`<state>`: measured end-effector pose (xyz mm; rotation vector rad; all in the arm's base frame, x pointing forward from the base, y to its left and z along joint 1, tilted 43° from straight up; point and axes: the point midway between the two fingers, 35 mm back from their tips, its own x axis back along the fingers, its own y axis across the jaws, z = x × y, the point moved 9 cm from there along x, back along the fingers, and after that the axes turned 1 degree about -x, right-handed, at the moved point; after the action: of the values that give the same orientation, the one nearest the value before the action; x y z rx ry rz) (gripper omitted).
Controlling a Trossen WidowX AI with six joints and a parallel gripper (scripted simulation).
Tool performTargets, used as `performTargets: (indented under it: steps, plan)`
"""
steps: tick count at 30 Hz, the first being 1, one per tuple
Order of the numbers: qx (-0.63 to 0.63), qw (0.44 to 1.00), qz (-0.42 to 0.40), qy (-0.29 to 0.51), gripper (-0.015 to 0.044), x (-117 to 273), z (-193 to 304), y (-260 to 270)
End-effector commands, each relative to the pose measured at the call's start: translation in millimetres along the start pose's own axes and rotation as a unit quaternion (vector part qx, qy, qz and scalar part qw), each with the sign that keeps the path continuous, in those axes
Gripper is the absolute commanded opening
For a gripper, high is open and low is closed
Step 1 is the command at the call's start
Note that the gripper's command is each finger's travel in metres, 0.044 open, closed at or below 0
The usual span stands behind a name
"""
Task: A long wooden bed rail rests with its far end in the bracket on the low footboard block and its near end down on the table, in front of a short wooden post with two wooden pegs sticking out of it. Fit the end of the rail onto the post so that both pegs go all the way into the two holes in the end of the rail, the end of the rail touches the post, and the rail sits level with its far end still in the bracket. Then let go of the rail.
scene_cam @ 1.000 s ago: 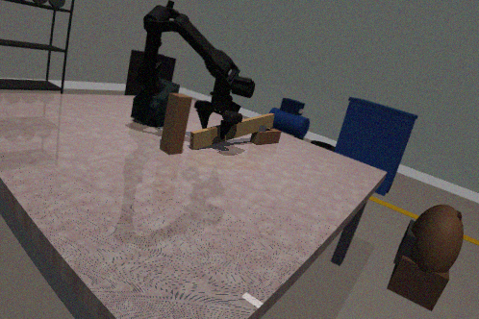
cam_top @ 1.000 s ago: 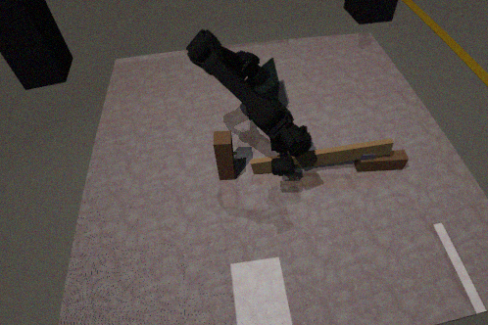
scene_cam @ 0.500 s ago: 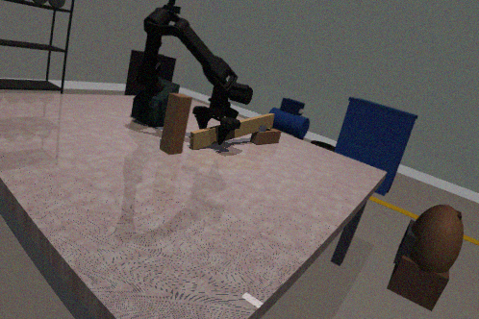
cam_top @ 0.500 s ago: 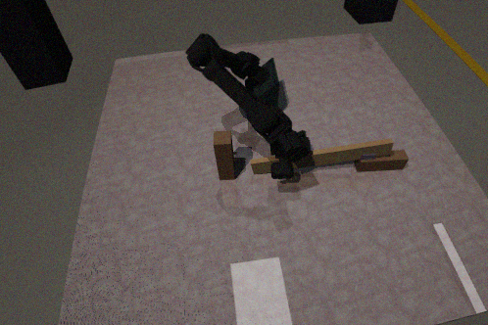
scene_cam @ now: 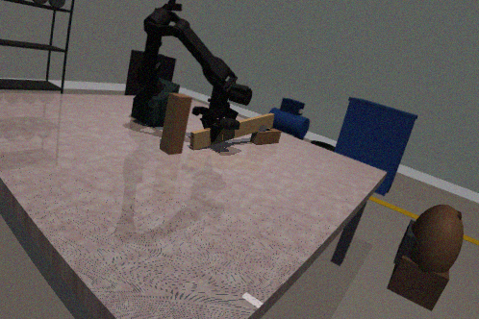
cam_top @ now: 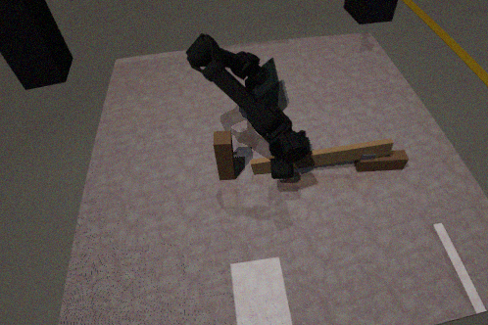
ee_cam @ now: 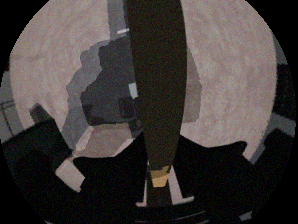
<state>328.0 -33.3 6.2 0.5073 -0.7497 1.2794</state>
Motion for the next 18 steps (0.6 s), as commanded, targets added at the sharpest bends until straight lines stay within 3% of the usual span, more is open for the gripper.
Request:
performTargets:
  steps: [1, 5, 18]
  plan:
    - [0.004, 1.0, 0.0, 0.003, 0.0046, -1.1, 0.1, 1.1]
    - [0.004, 1.0, 0.0, 0.003, 0.0, -1.1, 0.1, 1.1]
    - [0.004, 1.0, 0.0, 0.003, 0.0, 0.2, -0.5, 0.7]
